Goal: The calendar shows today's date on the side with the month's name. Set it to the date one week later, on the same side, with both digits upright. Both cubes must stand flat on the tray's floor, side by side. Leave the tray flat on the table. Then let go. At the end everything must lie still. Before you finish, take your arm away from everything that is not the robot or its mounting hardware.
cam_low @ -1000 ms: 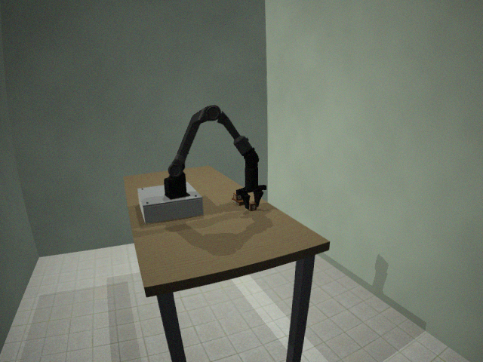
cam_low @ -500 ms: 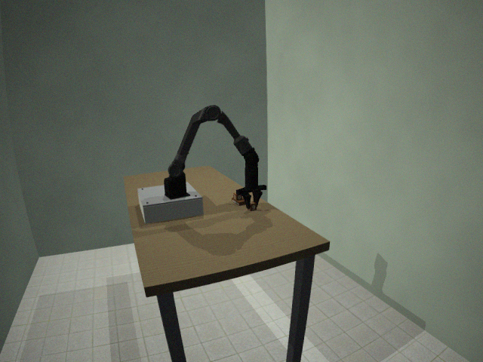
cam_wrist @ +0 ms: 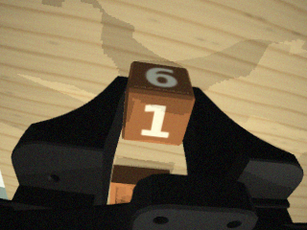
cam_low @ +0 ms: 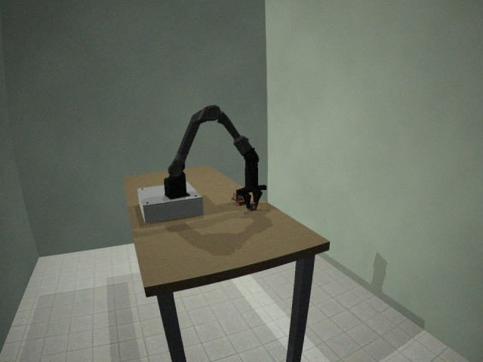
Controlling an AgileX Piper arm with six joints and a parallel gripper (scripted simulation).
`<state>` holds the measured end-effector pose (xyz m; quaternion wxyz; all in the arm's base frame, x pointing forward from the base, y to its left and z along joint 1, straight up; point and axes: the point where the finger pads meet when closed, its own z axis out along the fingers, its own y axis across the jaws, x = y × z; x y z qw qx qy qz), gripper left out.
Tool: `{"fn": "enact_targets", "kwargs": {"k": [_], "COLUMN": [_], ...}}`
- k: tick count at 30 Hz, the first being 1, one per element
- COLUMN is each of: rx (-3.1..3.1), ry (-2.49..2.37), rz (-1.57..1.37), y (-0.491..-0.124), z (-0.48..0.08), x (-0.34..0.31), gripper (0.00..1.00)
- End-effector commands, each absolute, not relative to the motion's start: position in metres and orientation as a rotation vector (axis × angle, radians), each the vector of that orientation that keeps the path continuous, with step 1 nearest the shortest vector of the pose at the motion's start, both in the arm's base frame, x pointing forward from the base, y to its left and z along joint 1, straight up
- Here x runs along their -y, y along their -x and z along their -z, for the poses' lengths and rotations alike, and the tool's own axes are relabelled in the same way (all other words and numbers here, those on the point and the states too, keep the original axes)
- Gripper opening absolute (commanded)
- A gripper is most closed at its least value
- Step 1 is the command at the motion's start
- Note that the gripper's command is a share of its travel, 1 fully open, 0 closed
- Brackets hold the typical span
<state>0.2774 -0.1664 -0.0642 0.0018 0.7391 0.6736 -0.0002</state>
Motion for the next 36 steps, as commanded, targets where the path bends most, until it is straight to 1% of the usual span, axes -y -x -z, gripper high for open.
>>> {"fn": "enact_targets", "kwargs": {"k": [1,18,24,26,32,36], "rx": [-2.112,-2.110,-2.109,-2.109,-2.109,-2.109], "ry": [-2.322,-2.319,-2.318,-2.318,-2.318,-2.317], "rz": [0.001,-0.001,-0.002,-0.002,-0.002,-0.002], "y": [-0.277,-0.278,-0.278,-0.278,-0.278,-0.278], "z": [0.065,0.059,0.027,0.027,-0.017,-0.034], "x": [0.166,0.167,0.167,0.167,0.167,0.166], "gripper": [0.36,0.36,0.36,0.36,0.36,0.36]}}
